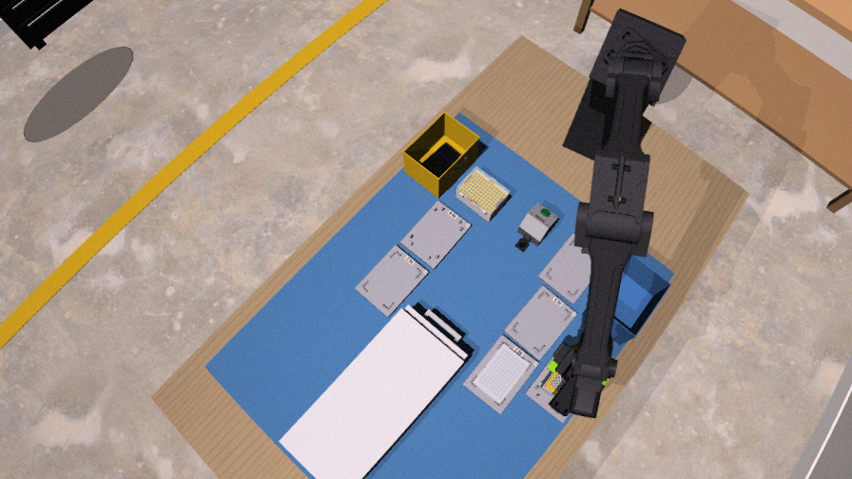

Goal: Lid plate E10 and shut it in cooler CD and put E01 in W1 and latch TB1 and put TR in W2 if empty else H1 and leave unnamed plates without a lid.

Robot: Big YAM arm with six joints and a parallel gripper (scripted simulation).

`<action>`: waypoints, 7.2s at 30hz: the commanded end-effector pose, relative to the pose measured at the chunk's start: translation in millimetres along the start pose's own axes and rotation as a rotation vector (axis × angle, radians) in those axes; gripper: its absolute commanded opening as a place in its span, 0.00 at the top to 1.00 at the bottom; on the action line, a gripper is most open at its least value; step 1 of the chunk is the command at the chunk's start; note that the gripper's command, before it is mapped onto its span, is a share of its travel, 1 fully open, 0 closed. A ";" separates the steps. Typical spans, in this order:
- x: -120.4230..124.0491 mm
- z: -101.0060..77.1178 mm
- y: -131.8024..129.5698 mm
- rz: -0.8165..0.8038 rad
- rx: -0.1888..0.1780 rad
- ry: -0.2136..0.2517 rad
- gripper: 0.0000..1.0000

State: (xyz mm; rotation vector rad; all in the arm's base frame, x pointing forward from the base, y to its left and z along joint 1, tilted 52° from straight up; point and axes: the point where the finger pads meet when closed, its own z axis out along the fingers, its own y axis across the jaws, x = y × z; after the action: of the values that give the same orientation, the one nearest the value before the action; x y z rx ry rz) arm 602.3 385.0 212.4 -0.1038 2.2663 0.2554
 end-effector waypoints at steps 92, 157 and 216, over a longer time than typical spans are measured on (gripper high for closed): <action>-27.4 18.3 20.4 0.003 -0.043 -0.066 1.00; -25.1 27.3 12.4 0.008 -0.027 -0.049 1.00; -24.8 46.0 10.2 0.003 -0.025 -0.052 1.00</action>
State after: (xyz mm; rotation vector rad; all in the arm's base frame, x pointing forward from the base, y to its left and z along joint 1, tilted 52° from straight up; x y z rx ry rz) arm 640.6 398.8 189.1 -0.1023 2.2499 0.2678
